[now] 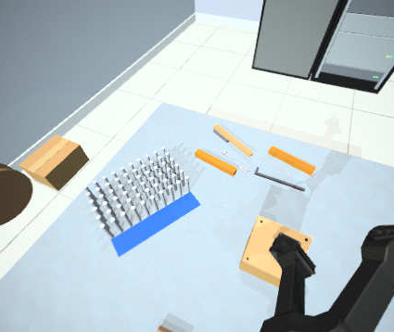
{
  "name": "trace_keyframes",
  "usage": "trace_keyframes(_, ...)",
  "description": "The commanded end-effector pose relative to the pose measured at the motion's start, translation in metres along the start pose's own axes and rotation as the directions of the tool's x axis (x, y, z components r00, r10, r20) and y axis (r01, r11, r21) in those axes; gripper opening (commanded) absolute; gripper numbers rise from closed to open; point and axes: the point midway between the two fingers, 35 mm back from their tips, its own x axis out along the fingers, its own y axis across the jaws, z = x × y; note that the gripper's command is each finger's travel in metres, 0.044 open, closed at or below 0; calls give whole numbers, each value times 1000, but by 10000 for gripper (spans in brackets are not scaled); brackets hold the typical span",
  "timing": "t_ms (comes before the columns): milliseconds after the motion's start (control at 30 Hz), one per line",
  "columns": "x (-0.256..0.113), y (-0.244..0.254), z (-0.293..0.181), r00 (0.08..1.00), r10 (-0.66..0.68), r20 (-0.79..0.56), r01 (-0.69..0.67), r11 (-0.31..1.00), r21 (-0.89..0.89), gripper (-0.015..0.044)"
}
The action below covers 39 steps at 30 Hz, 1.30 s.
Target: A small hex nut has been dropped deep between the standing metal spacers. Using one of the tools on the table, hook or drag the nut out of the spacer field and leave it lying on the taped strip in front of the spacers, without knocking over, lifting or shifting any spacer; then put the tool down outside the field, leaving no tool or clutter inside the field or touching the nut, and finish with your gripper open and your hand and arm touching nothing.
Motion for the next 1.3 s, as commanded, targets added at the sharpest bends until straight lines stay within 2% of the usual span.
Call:
trace_keyframes(0,1,1,-3,1000,2,-6,-2,1000,-1,426)
trace_keyframes(33,3,3,-11,1000,6,-26,-7,1000,-3,440)
trace_keyframes(300,17,36,-150,942,80,-326,-99,994,-41,440)
trace_keyframes(600,-25,70,-300,768,136,-626,-272,954,-127,440)
trace_keyframes(900,-119,94,-423,508,157,-847,-505,851,-145,440)
trace_keyframes(1267,-284,92,-518,133,110,-985,-773,633,-34,440)
